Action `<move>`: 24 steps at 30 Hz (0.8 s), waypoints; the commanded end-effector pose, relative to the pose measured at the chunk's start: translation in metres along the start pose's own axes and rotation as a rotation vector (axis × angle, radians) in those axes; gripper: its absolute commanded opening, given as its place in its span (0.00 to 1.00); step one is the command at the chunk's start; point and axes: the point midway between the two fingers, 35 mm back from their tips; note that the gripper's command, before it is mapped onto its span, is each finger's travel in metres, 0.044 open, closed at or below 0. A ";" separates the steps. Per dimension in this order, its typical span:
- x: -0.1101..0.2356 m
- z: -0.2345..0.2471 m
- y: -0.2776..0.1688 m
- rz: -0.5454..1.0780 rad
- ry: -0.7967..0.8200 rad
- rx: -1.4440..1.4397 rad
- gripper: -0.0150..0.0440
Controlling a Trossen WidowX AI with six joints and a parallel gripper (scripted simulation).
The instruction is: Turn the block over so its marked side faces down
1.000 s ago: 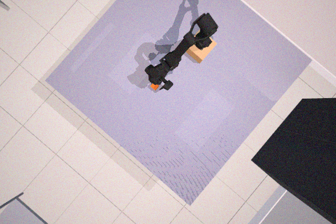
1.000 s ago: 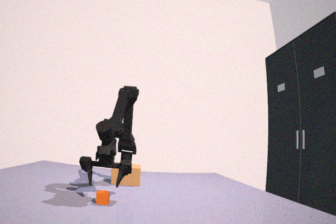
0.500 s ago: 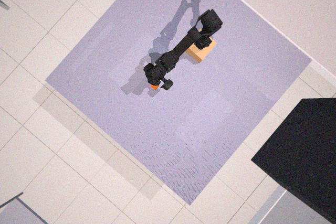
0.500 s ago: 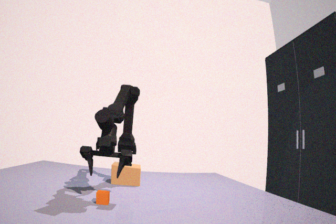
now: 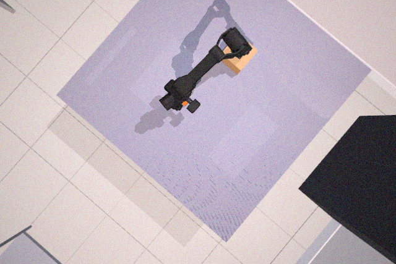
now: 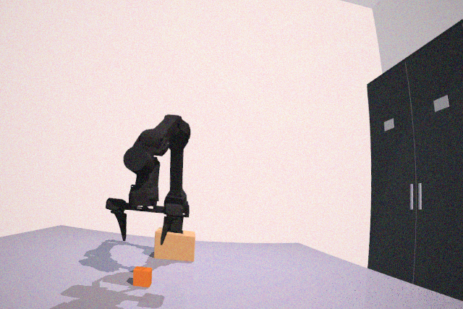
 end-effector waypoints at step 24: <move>-0.049 0.003 -0.006 0.125 0.010 0.014 1.00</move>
Point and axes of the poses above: the point midway between the two fingers, 35 mm back from their tips, its own x axis back along the fingers, its own z axis across the jaws, y = z × x, and after that the axes turned 7 degrees about x, right-handed
